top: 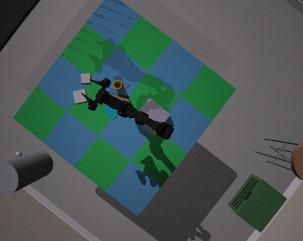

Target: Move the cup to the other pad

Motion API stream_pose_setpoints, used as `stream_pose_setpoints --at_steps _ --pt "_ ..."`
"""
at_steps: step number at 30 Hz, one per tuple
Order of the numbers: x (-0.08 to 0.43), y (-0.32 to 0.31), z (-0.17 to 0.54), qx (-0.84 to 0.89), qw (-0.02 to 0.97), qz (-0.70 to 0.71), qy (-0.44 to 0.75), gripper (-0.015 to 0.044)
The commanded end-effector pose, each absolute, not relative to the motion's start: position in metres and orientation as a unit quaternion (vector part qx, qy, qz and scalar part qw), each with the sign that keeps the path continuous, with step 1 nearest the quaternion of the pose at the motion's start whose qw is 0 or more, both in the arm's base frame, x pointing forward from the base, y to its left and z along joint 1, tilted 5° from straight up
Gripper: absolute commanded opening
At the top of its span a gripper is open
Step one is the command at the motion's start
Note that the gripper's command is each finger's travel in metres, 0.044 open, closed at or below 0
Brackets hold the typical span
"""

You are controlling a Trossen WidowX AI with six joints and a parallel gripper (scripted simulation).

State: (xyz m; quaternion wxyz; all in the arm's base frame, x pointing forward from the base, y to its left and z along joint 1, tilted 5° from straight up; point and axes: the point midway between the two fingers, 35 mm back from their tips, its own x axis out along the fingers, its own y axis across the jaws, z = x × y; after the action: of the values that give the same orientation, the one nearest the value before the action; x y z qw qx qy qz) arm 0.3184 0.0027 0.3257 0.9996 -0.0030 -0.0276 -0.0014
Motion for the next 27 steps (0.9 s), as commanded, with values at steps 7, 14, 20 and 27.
stream_pose_setpoints --at_steps 7,14,20,27 --pt "0.355 -0.038 0.234 -0.166 0.964 -0.025 0.205 0.0216" --pt "0.34 -0.086 0.122 -0.3 0.822 0.074 0.478 0.0167" --pt "0.289 -0.113 0.053 -0.32 0.656 0.255 0.634 0.0167" --pt "0.274 -0.115 0.042 -0.312 0.616 0.306 0.655 0.0167"
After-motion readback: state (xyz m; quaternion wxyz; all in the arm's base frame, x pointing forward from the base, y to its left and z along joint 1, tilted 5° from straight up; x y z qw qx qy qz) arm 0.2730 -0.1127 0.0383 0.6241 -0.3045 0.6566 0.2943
